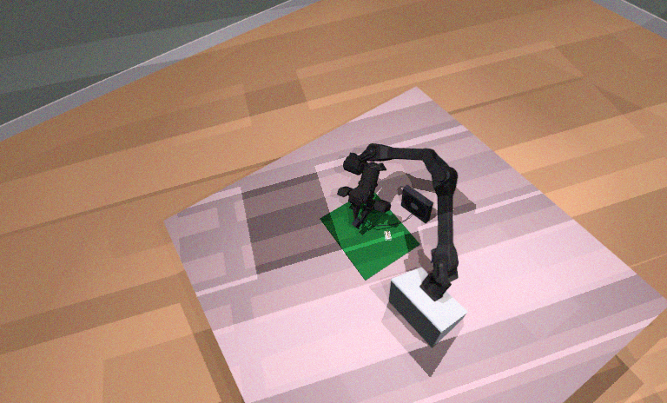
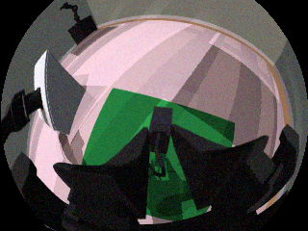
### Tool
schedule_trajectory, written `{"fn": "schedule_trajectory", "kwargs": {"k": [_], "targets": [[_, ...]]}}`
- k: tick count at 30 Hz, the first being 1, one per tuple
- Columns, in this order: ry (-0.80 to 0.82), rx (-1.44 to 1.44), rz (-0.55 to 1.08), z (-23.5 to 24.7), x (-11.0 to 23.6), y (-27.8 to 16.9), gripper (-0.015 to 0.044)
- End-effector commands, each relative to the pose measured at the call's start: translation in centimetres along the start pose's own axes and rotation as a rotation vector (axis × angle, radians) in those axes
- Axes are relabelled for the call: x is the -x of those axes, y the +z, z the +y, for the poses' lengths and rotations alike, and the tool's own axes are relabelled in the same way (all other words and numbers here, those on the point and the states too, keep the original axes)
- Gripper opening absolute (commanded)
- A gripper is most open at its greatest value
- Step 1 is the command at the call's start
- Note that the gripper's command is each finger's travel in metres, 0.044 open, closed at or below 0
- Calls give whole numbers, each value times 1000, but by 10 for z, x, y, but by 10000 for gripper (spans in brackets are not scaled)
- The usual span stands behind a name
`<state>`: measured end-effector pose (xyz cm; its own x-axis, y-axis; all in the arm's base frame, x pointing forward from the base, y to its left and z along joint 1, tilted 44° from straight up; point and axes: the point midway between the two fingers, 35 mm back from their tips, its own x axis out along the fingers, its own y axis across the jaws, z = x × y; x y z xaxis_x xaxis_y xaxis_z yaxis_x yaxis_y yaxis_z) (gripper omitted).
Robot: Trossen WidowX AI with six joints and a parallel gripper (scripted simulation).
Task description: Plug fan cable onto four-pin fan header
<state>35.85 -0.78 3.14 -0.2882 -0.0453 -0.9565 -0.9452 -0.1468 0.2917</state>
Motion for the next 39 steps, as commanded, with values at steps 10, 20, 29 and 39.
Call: {"fn": "schedule_trajectory", "kwargs": {"k": [10, 20, 29, 39], "targets": [[-41, 22, -207, -2, 7, -5, 0], [-100, 36, -358, -4, 17, -11, 0], [-157, 45, -464, -6, 26, -16, 0], [-148, 38, -441, -5, 28, -13, 0]]}}
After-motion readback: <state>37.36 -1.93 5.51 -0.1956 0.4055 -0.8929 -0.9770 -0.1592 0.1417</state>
